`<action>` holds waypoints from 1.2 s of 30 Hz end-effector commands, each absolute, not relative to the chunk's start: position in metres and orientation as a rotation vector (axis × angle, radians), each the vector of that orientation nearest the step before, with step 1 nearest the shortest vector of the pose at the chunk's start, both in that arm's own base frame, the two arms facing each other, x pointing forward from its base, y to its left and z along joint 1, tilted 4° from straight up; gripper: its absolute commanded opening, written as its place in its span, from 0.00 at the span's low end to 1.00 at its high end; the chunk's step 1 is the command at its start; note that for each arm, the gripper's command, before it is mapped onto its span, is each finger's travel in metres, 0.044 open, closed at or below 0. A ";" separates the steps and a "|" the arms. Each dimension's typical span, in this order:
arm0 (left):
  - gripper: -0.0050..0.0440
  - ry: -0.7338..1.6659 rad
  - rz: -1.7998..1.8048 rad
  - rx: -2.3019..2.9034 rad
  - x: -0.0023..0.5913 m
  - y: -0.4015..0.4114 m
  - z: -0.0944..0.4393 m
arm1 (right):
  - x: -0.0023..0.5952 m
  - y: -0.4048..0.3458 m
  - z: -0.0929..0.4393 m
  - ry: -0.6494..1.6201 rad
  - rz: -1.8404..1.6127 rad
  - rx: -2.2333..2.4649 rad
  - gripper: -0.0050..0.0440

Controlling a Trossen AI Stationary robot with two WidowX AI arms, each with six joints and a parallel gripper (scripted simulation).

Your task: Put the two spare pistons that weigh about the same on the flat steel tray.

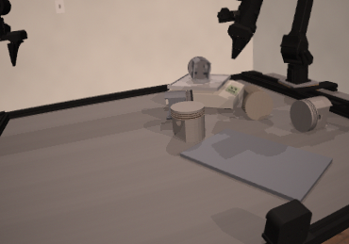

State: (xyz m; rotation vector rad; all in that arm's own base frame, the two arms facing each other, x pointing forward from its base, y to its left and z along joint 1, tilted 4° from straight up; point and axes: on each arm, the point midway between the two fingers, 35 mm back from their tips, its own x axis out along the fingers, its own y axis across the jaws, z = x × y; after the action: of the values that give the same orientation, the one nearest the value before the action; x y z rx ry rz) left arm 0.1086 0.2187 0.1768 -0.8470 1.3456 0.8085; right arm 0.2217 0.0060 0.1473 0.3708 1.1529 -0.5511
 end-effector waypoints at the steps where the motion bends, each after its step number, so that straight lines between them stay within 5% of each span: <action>1: 1.00 1.346 0.803 -0.848 0.109 0.218 0.177 | 0.229 0.001 0.153 1.195 -0.526 0.347 0.87; 23: 1.00 1.346 0.803 -0.848 0.109 0.218 0.177 | 0.296 -0.051 0.188 1.507 -0.123 0.127 0.87; 36: 1.00 1.346 0.803 -0.848 0.109 0.218 0.177 | 0.305 -0.051 0.188 1.475 -0.275 0.305 0.87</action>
State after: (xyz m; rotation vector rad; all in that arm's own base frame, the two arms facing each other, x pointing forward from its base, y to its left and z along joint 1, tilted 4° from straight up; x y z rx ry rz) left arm 0.1086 0.2187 0.1768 -0.8470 1.3456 0.8084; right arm 0.3024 -0.0507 0.1894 0.2553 1.4812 -0.2408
